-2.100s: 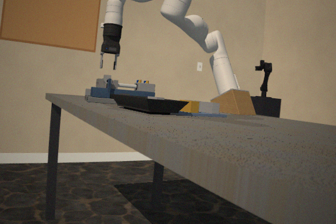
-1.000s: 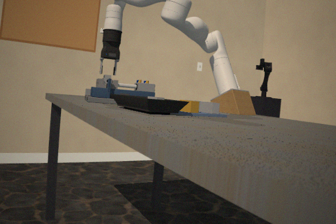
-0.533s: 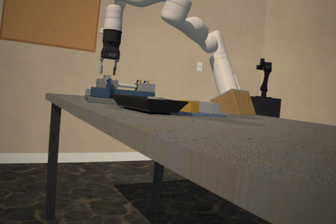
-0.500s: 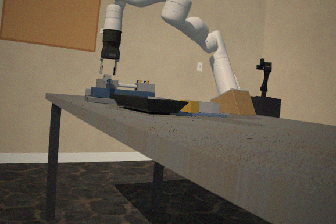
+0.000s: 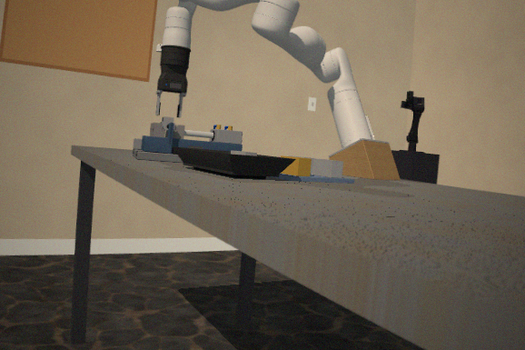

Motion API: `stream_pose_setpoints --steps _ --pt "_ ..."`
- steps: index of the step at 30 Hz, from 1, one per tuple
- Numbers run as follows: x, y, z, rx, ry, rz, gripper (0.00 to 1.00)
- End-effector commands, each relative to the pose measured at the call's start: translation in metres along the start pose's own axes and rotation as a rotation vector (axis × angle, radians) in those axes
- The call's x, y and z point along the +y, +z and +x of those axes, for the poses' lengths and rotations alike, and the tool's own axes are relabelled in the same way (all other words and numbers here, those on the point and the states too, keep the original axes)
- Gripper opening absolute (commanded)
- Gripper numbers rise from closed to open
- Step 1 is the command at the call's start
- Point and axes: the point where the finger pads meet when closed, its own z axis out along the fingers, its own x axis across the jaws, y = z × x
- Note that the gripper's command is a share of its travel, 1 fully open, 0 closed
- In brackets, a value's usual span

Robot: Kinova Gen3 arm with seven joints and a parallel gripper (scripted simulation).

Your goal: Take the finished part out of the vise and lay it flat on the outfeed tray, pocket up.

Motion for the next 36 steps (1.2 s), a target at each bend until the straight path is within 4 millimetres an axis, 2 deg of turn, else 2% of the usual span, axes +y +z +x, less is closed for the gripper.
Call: stream_pose_setpoints --steps 1,36 --pt "0.0001 -0.0009 -0.0004 -0.002 0.0 0.0 1.0" --pt "0.0001 0.005 -0.0004 -0.002 0.0 0.0 1.0"
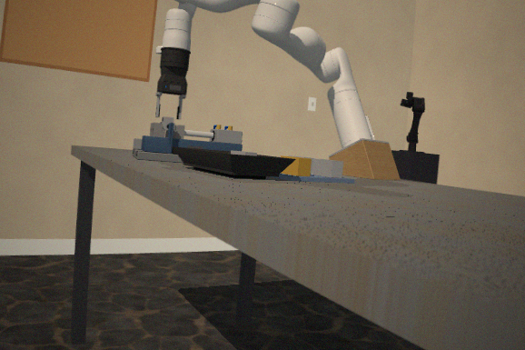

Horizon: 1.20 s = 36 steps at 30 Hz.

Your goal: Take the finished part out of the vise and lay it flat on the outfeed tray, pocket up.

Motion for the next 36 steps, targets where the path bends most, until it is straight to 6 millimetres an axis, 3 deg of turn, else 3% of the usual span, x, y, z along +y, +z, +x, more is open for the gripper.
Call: stream_pose_setpoints --steps 1,36 --pt "0.0001 0.0001 -0.0002 -0.001 0.0 0.0 1.0" --pt "0.0001 0.0049 -0.0002 -0.001 0.0 0.0 1.0"
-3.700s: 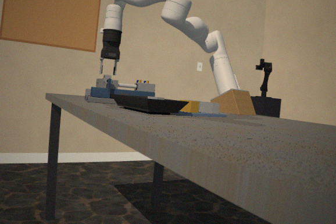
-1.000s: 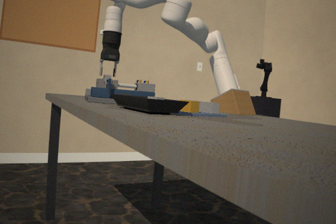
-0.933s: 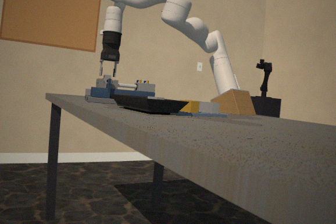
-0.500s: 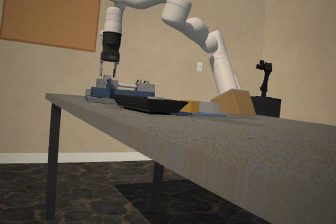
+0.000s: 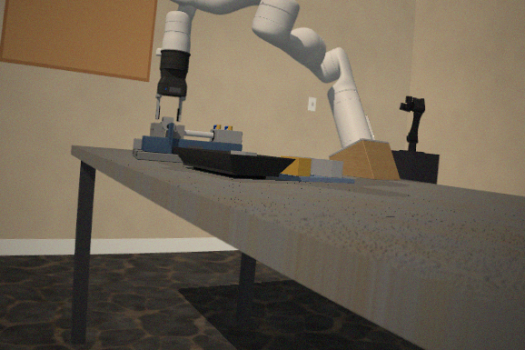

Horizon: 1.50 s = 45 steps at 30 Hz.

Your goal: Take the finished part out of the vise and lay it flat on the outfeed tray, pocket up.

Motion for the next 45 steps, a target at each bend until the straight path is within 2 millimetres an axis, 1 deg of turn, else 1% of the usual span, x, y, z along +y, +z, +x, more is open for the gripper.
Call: stream_pose_setpoints --steps 1,31,32,45 --pt "0.0001 -0.0009 -0.0004 -0.002 0.0 0.0 1.0" --pt "0.0001 -0.0009 -0.0004 -0.002 0.0 0.0 1.0" --pt "0.0001 -0.0009 -0.0004 -0.002 0.0 0.0 0.0" --pt "0.0001 -0.0009 -0.0004 -0.002 0.0 0.0 0.0"
